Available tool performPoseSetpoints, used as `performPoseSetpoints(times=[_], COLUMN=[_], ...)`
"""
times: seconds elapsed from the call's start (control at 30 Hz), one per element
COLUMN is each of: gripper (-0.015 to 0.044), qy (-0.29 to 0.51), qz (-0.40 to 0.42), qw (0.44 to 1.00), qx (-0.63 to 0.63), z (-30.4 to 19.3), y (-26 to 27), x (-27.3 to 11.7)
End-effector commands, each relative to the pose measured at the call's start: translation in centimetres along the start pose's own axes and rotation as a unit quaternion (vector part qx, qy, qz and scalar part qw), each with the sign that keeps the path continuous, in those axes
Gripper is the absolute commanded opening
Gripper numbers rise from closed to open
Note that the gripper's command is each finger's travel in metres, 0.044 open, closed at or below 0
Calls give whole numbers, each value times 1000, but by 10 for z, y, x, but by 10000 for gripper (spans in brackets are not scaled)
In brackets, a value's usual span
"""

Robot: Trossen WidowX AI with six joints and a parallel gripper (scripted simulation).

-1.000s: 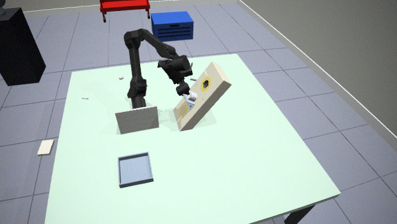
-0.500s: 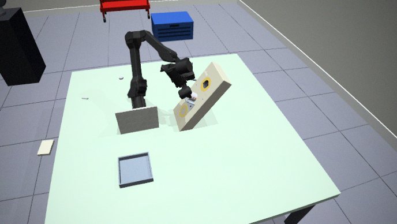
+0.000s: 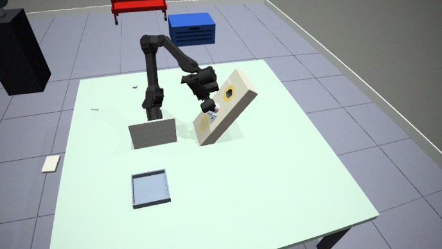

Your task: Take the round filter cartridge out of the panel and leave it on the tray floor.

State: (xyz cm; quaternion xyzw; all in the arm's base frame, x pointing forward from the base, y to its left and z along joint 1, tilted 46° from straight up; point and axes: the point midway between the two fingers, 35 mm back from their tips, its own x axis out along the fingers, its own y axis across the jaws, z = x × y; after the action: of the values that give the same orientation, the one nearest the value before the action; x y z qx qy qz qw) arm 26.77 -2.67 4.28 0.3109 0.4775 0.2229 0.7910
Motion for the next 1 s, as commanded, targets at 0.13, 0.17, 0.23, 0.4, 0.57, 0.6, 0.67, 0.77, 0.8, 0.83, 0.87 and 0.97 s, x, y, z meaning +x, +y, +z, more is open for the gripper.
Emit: performPoseSetpoints(times=[0.13, 0.17, 0.23, 0.4, 0.57, 0.6, 0.67, 0.77, 0.8, 0.83, 0.87, 0.97], gripper=[219, 212, 199, 107, 0, 0, 0, 0, 0, 0, 0, 0], qy=[0, 0, 0, 0, 0, 0, 0, 0, 0, 0, 1, 2], qz=[0, 0, 0, 0, 0, 1, 1, 1, 0, -1, -2, -4], qw=[1000, 1000, 1000, 1000, 1000, 1000, 1000, 1000, 1000, 1000, 1000, 1000], qx=[0, 0, 0, 0, 0, 0, 1, 1, 1, 1, 1, 1], z=[0, 0, 0, 0, 12, 15, 21, 23, 23, 24, 25, 26], y=[0, 0, 0, 0, 0, 0, 0, 0, 0, -1, -2, -4], x=[-1, -1, -1, -1, -6, -7, -10, -12, -14, -18, -23, -39])
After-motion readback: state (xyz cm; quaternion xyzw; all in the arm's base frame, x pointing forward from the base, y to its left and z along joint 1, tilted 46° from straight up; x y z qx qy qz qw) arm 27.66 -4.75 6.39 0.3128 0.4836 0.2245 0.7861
